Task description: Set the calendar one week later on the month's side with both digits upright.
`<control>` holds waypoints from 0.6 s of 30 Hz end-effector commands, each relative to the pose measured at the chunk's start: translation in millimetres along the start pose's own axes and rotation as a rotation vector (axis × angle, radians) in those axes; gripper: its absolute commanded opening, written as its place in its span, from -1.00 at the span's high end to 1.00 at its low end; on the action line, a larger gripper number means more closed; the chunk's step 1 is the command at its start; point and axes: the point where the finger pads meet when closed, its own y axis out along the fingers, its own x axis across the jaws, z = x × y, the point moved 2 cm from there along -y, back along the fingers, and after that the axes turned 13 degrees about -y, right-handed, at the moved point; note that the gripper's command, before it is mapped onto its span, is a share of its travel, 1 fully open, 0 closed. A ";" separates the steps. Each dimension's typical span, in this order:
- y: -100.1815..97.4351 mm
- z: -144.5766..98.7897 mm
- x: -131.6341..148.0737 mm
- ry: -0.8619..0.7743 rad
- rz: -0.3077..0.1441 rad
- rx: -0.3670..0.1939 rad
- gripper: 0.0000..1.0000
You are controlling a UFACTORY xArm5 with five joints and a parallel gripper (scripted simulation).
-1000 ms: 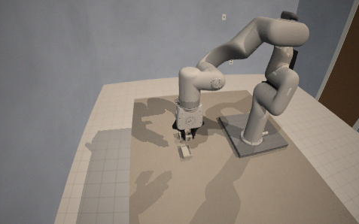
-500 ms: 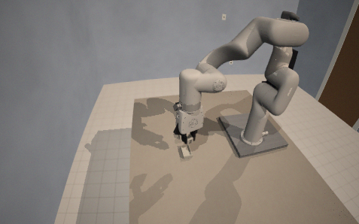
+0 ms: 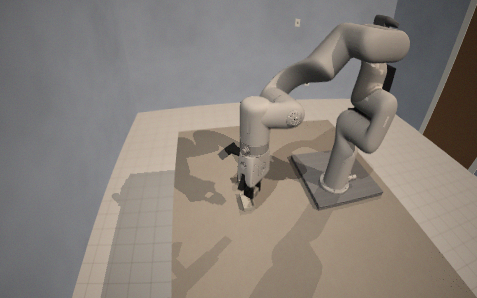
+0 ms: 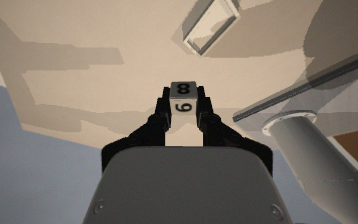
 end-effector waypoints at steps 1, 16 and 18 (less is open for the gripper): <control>-0.3 -4.2 -8.1 -0.151 0.002 0.002 0.47; 2.8 -22.2 -31.0 -0.648 0.001 0.003 0.47; 3.2 -24.3 -33.5 -0.703 0.001 0.003 0.47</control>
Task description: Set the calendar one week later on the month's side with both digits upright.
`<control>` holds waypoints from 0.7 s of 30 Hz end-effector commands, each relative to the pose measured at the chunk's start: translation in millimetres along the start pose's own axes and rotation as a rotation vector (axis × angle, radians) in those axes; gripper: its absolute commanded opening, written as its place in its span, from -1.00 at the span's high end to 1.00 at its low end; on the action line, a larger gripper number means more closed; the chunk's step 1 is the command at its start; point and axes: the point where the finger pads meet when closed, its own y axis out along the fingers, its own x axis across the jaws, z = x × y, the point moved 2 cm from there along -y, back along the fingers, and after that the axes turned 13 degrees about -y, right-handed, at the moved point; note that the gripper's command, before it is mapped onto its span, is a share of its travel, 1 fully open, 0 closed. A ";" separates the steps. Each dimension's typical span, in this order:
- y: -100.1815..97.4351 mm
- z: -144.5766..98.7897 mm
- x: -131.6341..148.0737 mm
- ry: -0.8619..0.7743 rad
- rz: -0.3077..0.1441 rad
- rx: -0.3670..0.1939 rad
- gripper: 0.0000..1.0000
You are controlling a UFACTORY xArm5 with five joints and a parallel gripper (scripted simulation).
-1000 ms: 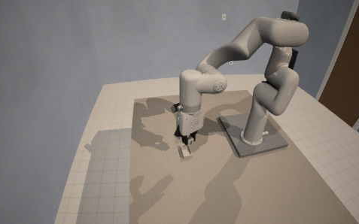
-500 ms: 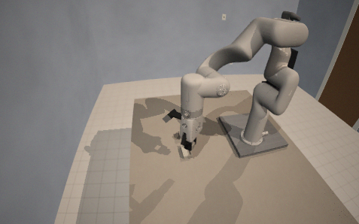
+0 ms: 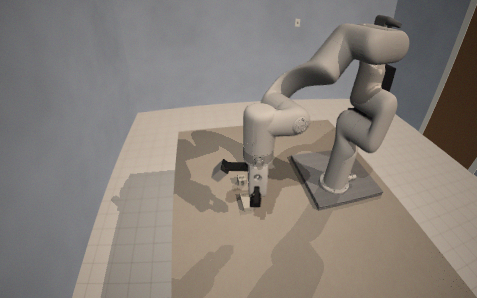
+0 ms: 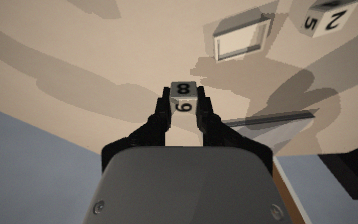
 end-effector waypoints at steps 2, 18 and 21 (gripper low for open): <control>0.2 -0.3 -12.2 -0.207 0.000 0.003 0.47; 0.5 -0.8 -15.4 -0.263 0.000 0.003 0.47; 1.0 -0.8 -15.4 -0.263 0.000 0.003 0.47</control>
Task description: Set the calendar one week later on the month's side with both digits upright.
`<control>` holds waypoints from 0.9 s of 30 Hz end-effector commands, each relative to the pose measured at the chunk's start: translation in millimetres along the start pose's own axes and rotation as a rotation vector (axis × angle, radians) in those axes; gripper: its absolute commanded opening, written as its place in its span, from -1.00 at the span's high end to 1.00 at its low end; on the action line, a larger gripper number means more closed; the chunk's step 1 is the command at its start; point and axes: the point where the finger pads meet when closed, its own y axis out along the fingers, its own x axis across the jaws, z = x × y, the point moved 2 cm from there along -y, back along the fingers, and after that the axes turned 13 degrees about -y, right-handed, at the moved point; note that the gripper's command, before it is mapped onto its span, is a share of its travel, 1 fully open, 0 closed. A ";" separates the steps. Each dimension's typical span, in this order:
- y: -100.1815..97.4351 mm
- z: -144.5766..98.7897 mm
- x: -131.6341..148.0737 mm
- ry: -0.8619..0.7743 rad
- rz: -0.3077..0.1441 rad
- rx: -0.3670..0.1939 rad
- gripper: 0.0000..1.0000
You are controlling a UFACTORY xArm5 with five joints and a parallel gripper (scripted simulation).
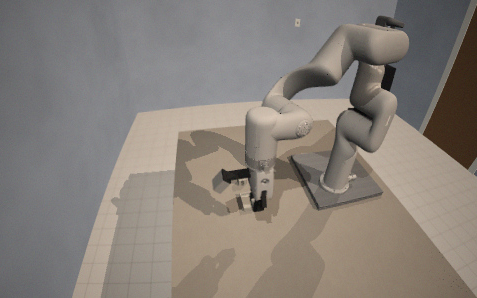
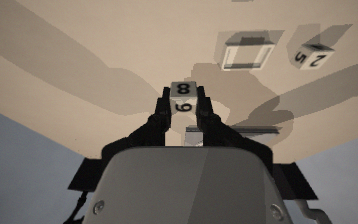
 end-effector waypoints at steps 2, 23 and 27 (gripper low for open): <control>0.8 1.1 -0.1 -0.001 0.000 0.003 0.47; 70.0 1.3 0.8 -0.001 0.000 0.004 0.47; 81.3 1.4 0.9 -0.001 0.000 0.004 0.47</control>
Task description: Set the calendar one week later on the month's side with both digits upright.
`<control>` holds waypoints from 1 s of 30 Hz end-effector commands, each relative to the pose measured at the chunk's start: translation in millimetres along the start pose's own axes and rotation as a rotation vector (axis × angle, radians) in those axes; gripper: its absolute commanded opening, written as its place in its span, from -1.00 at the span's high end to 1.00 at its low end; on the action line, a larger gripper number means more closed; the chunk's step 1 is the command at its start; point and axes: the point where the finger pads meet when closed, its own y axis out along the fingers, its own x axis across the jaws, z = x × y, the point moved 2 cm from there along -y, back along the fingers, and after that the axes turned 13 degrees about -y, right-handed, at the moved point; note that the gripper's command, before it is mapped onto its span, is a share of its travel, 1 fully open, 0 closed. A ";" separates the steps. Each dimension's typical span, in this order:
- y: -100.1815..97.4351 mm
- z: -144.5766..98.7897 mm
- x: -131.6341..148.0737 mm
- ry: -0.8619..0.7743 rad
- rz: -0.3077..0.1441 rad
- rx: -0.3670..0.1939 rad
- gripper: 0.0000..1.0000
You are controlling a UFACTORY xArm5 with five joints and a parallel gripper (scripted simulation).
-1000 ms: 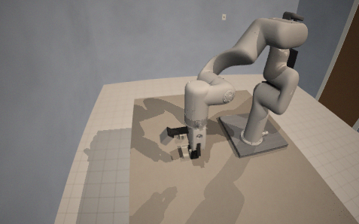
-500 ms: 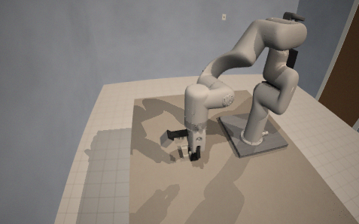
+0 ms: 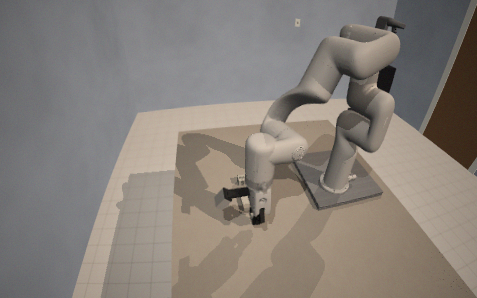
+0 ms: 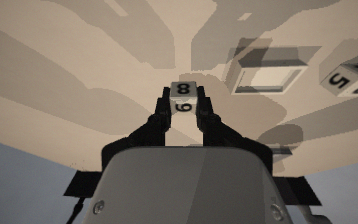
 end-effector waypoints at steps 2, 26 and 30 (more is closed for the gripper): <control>16.9 2.4 0.1 0.000 0.000 0.004 0.47; 24.3 2.4 0.2 0.000 0.000 0.004 0.47; 24.3 2.4 0.2 0.000 0.000 0.004 0.47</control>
